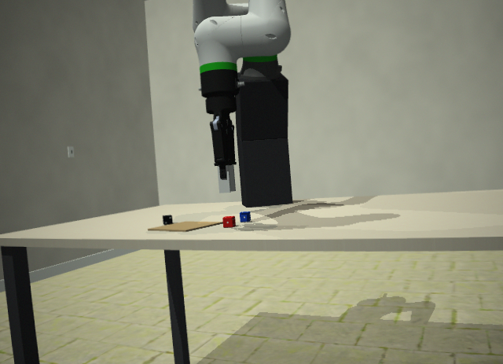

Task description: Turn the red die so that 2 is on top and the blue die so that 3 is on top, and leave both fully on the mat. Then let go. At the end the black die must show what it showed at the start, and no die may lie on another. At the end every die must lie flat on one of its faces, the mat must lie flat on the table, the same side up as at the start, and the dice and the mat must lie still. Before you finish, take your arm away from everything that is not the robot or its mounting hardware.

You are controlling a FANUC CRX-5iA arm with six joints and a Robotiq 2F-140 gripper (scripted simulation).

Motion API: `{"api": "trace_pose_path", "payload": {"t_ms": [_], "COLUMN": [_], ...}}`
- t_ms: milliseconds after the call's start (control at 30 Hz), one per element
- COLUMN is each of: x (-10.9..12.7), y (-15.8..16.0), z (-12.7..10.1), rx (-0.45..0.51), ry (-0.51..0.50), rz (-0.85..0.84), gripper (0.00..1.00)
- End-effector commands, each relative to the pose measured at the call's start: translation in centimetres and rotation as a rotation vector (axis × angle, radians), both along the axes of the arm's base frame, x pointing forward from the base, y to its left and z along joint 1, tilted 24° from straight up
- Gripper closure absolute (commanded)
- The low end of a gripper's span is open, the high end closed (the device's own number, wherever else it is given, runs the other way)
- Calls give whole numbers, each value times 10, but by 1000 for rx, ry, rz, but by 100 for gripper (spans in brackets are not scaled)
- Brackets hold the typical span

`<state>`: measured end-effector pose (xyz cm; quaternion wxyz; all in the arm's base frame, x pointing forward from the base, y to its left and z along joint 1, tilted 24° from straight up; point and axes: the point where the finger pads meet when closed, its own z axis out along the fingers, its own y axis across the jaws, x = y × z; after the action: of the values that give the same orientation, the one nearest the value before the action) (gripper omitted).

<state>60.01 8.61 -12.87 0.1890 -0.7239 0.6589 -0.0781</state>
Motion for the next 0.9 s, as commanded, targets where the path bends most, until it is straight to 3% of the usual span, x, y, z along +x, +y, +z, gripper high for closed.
{"api": "trace_pose_path", "payload": {"t_ms": [0, 867], "x": [0, 7], "y": [0, 2], "z": [0, -16], "rx": [0, 2], "ry": [0, 0], "rz": [0, 1], "gripper": [75, 75]}}
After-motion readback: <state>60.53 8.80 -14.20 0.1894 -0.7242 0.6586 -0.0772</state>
